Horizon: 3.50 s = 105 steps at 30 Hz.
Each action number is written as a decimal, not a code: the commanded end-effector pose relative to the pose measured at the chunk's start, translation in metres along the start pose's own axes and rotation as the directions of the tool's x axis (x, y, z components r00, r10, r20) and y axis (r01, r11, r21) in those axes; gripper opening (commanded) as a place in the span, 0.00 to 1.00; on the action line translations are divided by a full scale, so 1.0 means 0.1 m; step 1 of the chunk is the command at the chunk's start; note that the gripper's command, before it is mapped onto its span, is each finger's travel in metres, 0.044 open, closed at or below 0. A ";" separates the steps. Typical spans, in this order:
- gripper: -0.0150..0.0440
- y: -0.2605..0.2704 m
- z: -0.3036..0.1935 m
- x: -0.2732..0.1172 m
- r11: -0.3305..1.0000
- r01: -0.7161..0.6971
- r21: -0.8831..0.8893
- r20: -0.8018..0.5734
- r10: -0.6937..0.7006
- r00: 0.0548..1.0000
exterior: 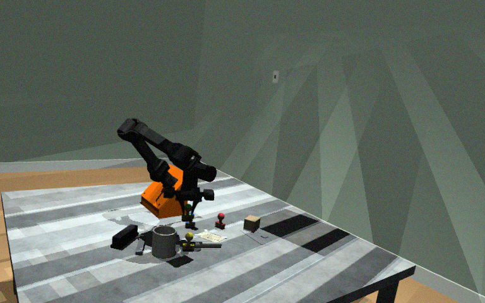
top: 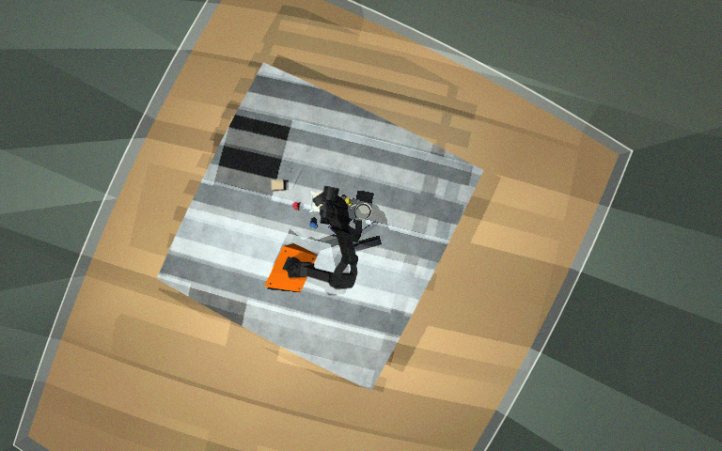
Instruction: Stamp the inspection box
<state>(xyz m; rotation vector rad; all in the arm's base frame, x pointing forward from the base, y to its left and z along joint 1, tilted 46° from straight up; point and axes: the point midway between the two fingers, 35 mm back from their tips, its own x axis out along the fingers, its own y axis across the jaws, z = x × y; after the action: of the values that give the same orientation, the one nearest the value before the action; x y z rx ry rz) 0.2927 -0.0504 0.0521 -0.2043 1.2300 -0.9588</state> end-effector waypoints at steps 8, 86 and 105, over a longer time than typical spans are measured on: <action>0.25 0.45 -0.02 0.00 0.957 -0.004 0.290 0.000 0.005 1.000; 0.25 1.12 -0.17 0.41 0.728 -0.008 0.685 0.017 -0.005 1.000; 0.25 1.12 -0.17 0.53 0.729 -0.008 0.685 0.020 -0.008 1.000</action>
<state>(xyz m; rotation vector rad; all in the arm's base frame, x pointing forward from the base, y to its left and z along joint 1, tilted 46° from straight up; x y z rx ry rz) 0.3369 -0.0114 -0.0572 0.3912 0.7766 -1.3465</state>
